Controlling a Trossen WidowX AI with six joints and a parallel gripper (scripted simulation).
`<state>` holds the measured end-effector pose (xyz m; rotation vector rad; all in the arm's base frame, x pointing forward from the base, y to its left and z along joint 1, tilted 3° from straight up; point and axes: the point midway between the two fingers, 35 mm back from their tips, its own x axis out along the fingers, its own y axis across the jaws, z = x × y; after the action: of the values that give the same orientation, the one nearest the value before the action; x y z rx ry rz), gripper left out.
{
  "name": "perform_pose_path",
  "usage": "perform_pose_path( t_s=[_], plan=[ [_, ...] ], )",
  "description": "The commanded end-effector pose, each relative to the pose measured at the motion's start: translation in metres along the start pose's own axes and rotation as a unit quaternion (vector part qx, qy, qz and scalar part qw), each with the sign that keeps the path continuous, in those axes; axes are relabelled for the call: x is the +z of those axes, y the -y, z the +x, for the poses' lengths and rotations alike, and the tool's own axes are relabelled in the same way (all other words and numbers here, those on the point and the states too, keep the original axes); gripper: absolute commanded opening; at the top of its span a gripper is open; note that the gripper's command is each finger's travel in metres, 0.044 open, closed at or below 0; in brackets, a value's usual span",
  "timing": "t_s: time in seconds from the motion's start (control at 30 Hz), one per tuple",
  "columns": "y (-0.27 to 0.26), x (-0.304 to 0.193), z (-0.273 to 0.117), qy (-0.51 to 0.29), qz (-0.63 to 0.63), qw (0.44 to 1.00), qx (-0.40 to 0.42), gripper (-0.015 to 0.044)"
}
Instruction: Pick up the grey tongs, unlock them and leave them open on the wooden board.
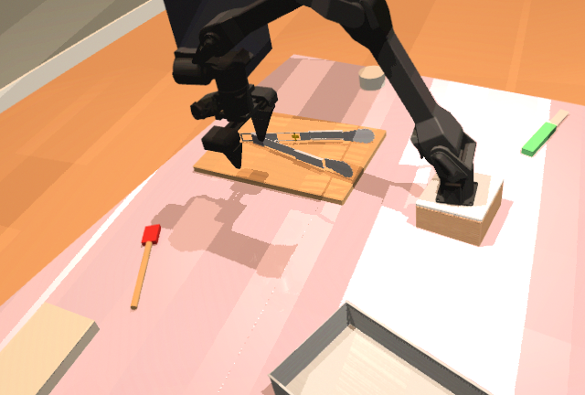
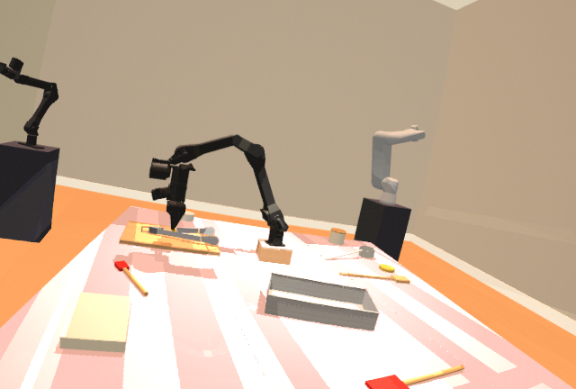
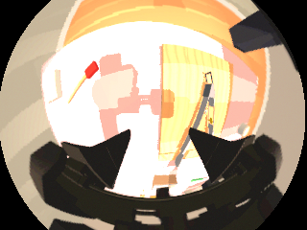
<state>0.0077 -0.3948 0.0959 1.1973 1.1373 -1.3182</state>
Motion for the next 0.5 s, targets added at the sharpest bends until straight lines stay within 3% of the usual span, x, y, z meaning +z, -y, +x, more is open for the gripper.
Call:
perform_pose_path(
  t_s=[0.0,0.47],
  plan=[
    [-0.020,-0.004,-0.016,0.005,0.010,1.000,-0.002,0.0440],
    [-0.019,-0.007,-0.060,0.003,-0.002,1.000,0.001,0.0440]
  ],
)
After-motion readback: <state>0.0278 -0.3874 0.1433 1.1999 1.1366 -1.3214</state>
